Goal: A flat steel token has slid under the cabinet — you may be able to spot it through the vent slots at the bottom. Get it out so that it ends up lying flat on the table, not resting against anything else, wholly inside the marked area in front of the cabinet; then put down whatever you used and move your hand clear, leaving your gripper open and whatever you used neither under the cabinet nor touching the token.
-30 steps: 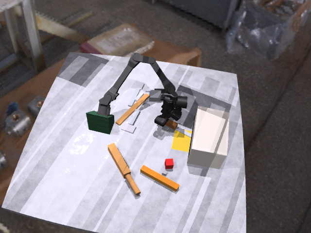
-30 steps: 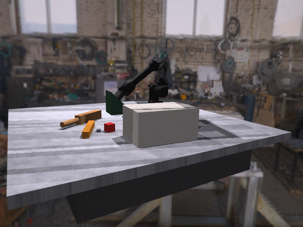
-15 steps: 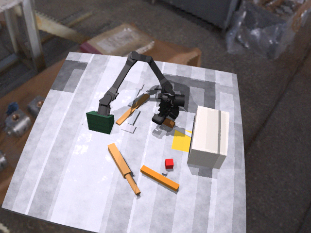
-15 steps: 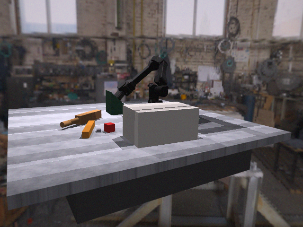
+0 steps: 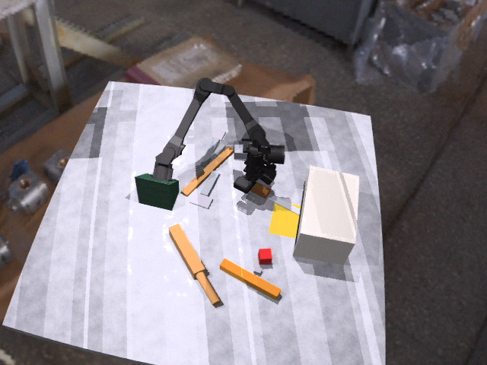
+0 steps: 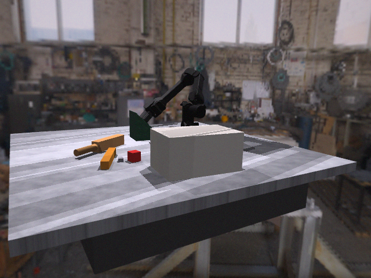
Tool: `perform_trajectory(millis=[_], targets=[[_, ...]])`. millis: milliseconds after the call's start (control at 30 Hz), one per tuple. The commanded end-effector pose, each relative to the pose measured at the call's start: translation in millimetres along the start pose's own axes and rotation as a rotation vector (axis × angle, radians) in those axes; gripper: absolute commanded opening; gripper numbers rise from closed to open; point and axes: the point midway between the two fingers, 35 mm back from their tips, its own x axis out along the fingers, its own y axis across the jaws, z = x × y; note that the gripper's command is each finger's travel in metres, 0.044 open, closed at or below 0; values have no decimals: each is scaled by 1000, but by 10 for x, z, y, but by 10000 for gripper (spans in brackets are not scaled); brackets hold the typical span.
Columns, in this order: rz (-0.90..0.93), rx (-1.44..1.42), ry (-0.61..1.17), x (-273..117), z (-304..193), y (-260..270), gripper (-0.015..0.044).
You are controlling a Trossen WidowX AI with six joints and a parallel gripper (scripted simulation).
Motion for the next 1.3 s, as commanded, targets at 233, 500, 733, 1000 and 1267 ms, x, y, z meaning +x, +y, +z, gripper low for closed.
perform_trajectory(millis=[233,500,733,1000,1267], targets=[[-1,5,4,9,-171,4,0],[-1,6,5,9,-273,10,0],[-1,6,5,10,-362,15,0],[-1,7,6,10,-461,22,0],[-1,7,6,9,-557,29,0]])
